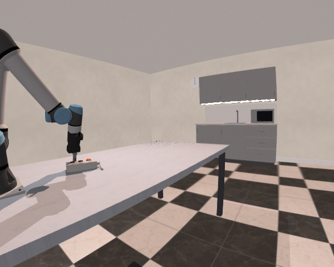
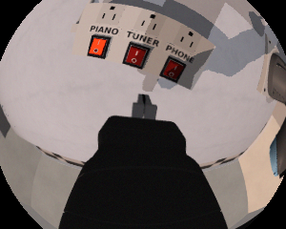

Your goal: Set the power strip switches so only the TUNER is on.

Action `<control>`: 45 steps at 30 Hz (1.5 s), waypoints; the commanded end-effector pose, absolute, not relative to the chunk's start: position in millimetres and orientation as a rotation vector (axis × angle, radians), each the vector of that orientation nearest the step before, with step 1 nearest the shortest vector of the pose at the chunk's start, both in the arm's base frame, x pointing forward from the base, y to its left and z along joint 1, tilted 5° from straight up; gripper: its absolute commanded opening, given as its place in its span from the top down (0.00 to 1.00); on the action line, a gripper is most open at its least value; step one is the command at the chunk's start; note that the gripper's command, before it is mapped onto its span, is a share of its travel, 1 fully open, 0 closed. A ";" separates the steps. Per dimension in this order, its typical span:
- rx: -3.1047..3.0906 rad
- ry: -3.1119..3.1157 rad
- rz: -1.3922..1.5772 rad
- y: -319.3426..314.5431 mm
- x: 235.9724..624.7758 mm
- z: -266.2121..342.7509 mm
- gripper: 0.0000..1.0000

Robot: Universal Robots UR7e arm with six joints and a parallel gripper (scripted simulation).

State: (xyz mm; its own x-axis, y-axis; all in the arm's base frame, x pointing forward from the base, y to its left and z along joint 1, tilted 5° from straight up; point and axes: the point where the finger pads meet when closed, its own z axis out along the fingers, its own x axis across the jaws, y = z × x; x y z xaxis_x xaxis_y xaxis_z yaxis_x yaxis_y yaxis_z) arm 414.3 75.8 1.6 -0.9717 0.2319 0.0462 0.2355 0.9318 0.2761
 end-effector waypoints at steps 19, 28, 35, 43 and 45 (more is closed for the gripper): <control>-0.372 -3.074 -0.442 76.2 414.4 1.0 1.00; -0.372 -3.074 -0.442 76.2 414.4 1.0 1.00; -0.372 -3.074 -0.442 76.2 414.4 1.0 1.00; -0.370 -3.080 -0.442 78.6 421.0 39.6 1.00; -0.370 -3.080 -0.442 80.7 421.7 64.6 1.00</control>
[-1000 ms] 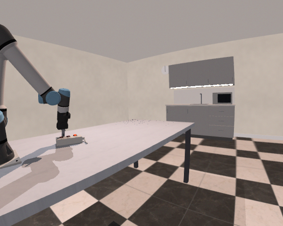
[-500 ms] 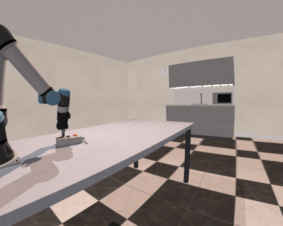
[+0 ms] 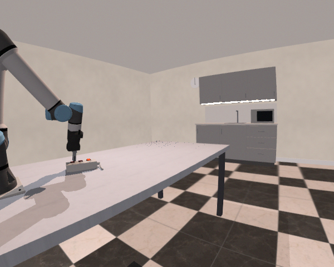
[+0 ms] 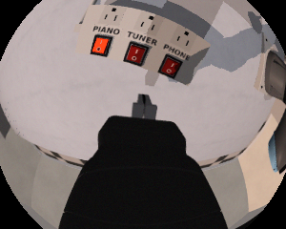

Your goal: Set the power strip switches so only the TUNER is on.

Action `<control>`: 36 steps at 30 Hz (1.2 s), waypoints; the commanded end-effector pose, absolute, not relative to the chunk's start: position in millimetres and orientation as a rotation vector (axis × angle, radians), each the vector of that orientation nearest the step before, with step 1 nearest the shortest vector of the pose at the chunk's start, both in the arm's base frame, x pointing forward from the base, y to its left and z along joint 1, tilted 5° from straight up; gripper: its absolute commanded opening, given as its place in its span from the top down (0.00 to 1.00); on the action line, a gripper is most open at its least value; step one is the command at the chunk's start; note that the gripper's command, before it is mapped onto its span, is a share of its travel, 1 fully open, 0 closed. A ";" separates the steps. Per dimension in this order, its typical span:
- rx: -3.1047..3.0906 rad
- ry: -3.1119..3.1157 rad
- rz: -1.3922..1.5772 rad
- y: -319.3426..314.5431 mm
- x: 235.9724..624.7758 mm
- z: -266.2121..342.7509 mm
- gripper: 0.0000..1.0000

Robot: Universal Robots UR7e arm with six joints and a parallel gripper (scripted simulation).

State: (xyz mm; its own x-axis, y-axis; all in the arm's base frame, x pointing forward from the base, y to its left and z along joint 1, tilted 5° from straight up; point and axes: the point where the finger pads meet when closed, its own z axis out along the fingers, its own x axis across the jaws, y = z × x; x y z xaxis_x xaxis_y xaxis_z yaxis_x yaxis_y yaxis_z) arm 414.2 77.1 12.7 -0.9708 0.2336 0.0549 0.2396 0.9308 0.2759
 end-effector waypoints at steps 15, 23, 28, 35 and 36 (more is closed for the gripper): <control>-0.372 -3.080 -0.442 82.5 420.5 91.3 1.00; -0.372 -3.076 -0.442 82.9 419.2 89.7 1.00; -0.372 -3.077 -0.442 82.8 419.3 89.8 1.00; -0.372 -3.077 -0.442 82.8 419.3 89.8 1.00; -0.372 -3.077 -0.442 82.8 419.3 89.8 1.00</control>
State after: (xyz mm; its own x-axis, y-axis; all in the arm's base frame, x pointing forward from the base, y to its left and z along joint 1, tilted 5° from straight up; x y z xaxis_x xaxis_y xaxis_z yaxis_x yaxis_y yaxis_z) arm 418.3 83.0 88.2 -0.9714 0.2325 0.0483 0.2367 0.9316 0.2758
